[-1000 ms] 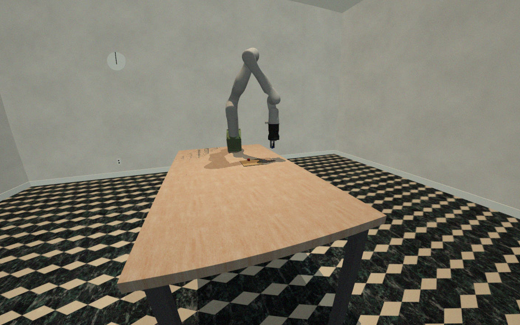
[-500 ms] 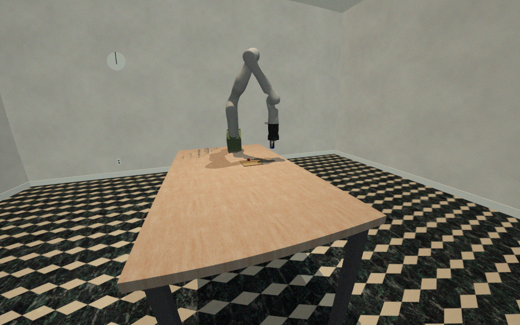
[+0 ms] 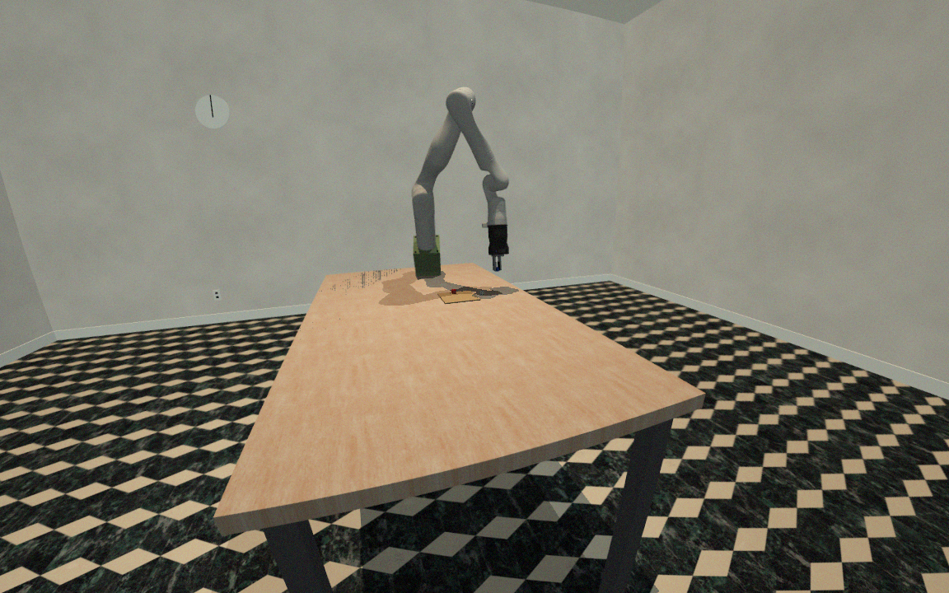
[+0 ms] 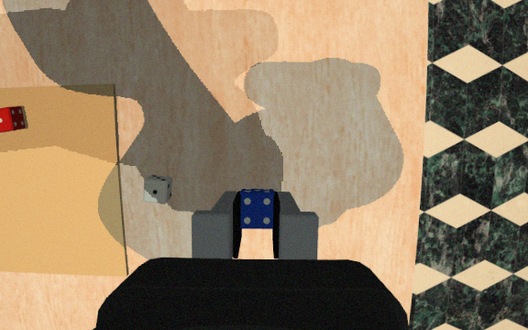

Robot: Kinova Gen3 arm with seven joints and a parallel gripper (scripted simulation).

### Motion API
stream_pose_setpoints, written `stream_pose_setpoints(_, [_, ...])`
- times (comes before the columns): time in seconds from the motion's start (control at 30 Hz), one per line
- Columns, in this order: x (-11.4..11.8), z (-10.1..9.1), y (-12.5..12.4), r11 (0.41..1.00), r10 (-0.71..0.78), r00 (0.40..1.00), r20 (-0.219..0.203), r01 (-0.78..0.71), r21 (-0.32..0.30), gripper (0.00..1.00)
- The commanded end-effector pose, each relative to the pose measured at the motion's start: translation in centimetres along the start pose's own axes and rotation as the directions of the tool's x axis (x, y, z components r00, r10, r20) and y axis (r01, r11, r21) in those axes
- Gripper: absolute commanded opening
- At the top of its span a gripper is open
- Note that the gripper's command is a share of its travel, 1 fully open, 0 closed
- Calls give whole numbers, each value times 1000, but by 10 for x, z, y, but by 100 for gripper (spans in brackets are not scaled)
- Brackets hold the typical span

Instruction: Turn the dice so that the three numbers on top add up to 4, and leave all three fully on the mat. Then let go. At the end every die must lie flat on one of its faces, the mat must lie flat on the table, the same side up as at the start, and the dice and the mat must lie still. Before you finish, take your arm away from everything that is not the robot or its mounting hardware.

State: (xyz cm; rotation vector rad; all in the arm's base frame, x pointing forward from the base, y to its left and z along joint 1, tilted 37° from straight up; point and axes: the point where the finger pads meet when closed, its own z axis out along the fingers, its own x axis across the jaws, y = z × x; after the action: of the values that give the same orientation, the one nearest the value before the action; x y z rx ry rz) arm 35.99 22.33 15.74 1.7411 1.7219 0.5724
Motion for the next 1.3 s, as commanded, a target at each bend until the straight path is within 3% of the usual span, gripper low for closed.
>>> stream_pose_setpoints(0.0, [2, -2, -6, 1000, -17, 1000, -2, 17, -21, 34])
stream_pose_setpoints(0.33, [3, -2, -7, 991, -17, 1000, -5, 16, -134, 34])
stream_pose_setpoints(0.4, [3, -2, -7, 991, -17, 1000, -5, 16, -134, 34])
stream_pose_setpoints(0.7, [2, -2, -9, 965, -16, 1000, -3, 15, -260, 34])
stream_pose_setpoints(0.9, [2, -2, -10, 931, -16, 1000, -1, 14, -364, 34])
stream_pose_setpoints(0.97, [2, -2, -10, 931, -16, 1000, -1, 14, -364, 34])
stream_pose_setpoints(1.27, [2, -1, -13, 851, -16, 1000, -6, 11, -525, 34])
